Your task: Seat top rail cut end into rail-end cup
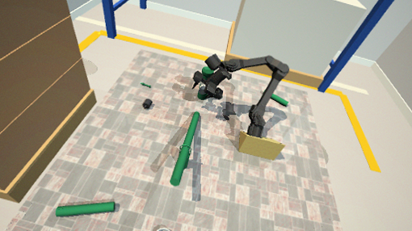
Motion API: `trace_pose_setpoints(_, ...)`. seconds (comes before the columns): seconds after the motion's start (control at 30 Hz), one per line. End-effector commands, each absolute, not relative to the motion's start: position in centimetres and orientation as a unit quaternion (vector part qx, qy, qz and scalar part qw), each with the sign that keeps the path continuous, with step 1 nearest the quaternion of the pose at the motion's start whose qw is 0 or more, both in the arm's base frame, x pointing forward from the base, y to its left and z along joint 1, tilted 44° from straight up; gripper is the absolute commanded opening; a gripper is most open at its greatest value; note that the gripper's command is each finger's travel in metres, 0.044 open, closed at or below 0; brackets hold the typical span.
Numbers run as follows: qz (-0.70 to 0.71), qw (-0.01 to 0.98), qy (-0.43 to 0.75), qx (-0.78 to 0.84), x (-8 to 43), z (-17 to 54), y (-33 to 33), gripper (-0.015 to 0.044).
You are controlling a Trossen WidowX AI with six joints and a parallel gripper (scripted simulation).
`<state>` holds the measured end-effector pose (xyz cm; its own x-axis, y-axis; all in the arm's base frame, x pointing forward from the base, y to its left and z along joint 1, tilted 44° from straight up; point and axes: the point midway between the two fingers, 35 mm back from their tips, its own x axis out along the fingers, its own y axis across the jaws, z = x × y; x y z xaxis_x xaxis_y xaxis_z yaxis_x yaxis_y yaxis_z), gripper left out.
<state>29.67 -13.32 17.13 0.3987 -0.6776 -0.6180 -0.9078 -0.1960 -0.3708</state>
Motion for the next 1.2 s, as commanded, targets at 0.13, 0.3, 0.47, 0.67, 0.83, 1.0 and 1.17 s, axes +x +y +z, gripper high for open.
trace_pose_setpoints(0.13,0.152,0.374,0.526,-0.748,30.0,17.0,-12.0,0.0440)
trace_pose_setpoints(0.3,0.075,0.491,0.549,-0.672,30.8,16.1,-8.8,0.0440)
trace_pose_setpoints(0.47,-0.016,0.592,0.562,-0.578,31.2,15.5,-5.8,0.0440)
trace_pose_setpoints(0.67,-0.136,0.687,0.551,-0.455,31.2,15.2,-2.4,0.0440)
trace_pose_setpoints(0.83,-0.210,0.733,0.525,-0.379,31.1,15.1,0.1,0.0440)
trace_pose_setpoints(1.0,-0.267,0.767,0.493,-0.313,30.9,15.1,1.8,0.0440)
trace_pose_setpoints(1.17,-0.315,0.794,0.457,-0.248,30.8,15.2,3.1,0.0440)
